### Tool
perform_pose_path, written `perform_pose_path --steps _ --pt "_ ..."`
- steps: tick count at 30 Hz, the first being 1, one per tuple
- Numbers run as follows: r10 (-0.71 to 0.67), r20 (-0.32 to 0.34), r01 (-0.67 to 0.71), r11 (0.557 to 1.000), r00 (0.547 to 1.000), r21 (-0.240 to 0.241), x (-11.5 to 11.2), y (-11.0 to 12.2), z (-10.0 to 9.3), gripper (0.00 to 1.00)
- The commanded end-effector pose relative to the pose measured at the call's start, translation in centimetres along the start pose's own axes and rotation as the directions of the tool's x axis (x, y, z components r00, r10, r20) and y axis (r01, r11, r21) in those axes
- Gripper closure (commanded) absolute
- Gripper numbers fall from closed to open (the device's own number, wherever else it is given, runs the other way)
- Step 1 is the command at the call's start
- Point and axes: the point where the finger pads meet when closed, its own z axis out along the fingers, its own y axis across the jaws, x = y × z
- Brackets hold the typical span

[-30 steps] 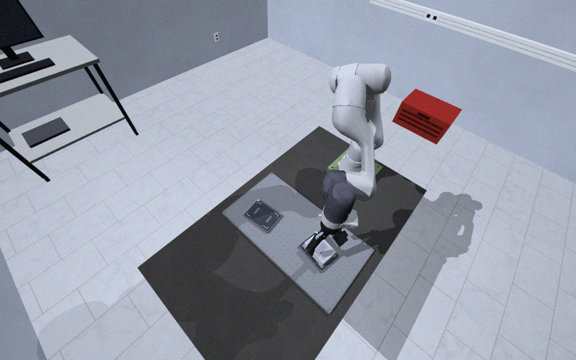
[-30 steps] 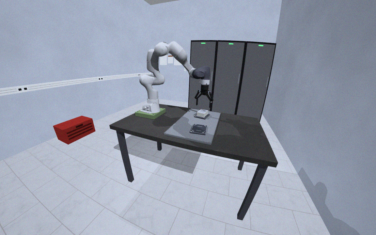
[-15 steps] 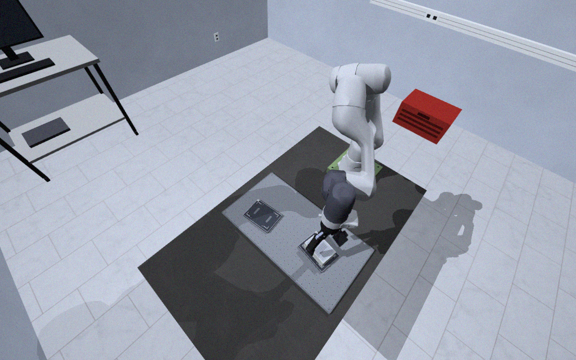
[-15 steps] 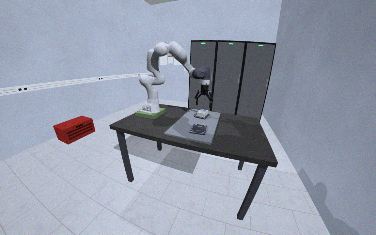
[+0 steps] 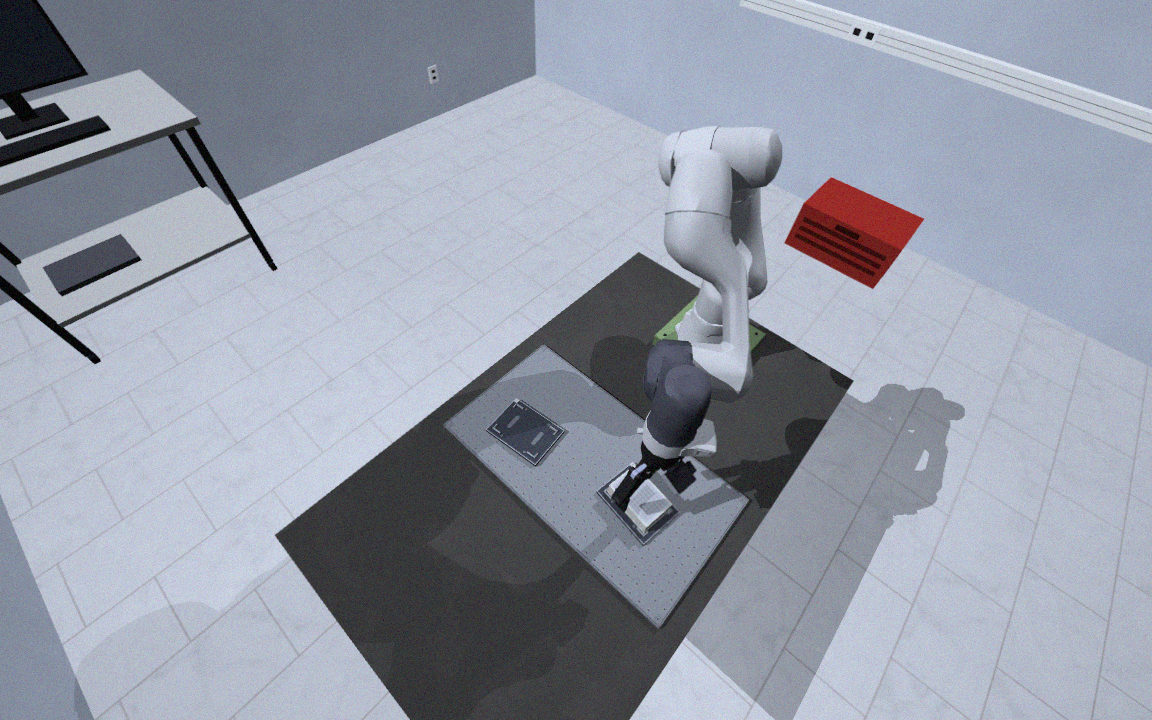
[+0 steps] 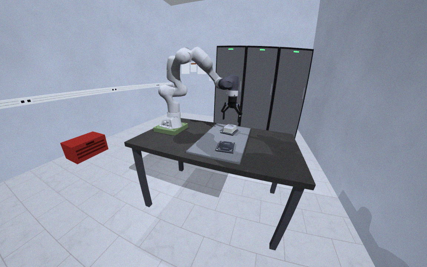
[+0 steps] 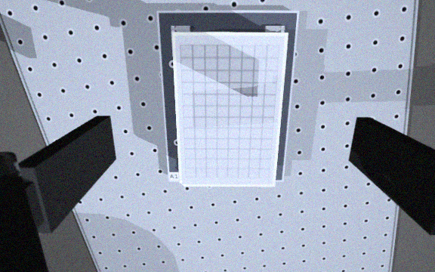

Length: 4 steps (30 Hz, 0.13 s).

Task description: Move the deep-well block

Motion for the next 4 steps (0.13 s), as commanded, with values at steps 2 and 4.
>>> perform_pose_path --steps 2,4 --pt "-0.005 0.0 0.005 1.0 1.0 0.002 -0.05 -0.02 0.01 0.0" --pt "-0.005 0.0 0.005 1.0 1.0 0.002 -0.05 -0.02 0.01 0.0"
